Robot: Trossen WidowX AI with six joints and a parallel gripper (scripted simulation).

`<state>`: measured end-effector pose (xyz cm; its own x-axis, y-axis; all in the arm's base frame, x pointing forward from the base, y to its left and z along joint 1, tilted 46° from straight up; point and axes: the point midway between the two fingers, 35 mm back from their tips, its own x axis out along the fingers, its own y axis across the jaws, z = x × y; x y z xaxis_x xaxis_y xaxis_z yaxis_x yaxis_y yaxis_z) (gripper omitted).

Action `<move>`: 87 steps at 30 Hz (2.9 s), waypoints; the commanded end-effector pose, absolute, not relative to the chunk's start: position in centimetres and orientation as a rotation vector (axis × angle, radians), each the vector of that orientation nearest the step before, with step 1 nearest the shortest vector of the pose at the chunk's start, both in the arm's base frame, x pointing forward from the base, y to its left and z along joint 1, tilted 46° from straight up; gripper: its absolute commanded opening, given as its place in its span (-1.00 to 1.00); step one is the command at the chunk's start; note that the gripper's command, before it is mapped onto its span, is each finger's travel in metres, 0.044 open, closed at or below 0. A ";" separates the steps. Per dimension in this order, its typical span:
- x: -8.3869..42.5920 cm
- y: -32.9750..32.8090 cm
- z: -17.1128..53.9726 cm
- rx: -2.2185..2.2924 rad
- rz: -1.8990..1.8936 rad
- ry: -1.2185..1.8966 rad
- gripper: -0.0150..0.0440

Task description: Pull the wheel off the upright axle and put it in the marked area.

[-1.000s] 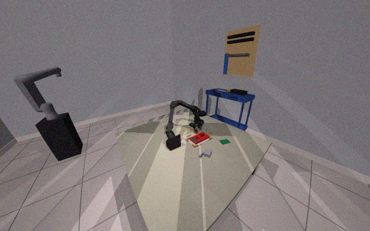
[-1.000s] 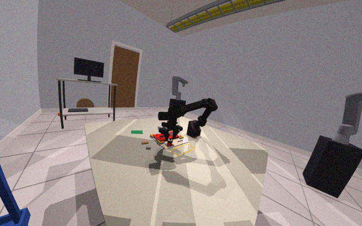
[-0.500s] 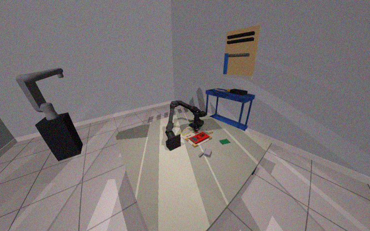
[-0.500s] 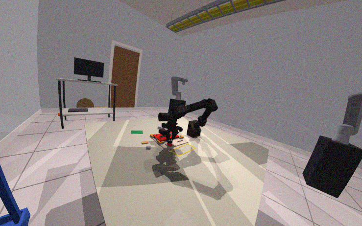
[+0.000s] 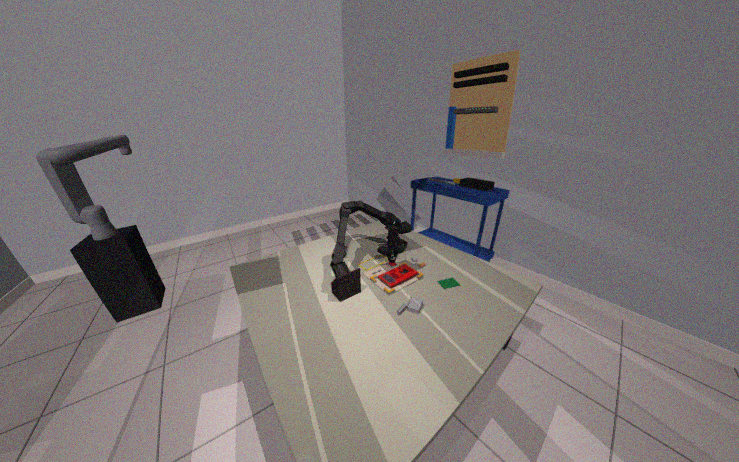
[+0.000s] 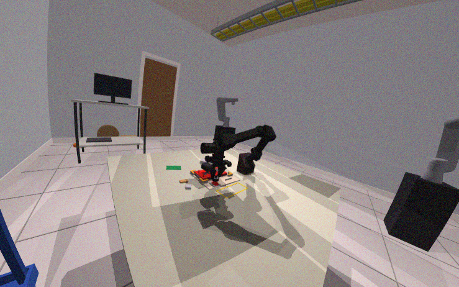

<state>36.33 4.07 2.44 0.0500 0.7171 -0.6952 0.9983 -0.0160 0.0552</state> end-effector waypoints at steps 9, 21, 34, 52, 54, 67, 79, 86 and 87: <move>36.3 3.8 2.7 1.786 -0.668 1.722 -0.49; 36.3 3.5 3.0 1.786 -0.668 1.723 -0.49; 36.3 3.2 3.3 1.786 -0.668 1.723 -0.49; 36.3 2.7 3.7 1.787 -0.668 1.724 -0.49; 36.3 2.7 3.7 1.787 -0.669 1.724 -0.49; 36.2 2.4 4.0 1.787 -0.669 1.724 -0.49; 36.2 2.1 4.3 1.788 -0.669 1.725 -0.49; 36.2 1.9 4.4 1.788 -0.669 1.725 -0.49; 36.2 1.9 4.5 1.788 -0.669 1.725 -0.49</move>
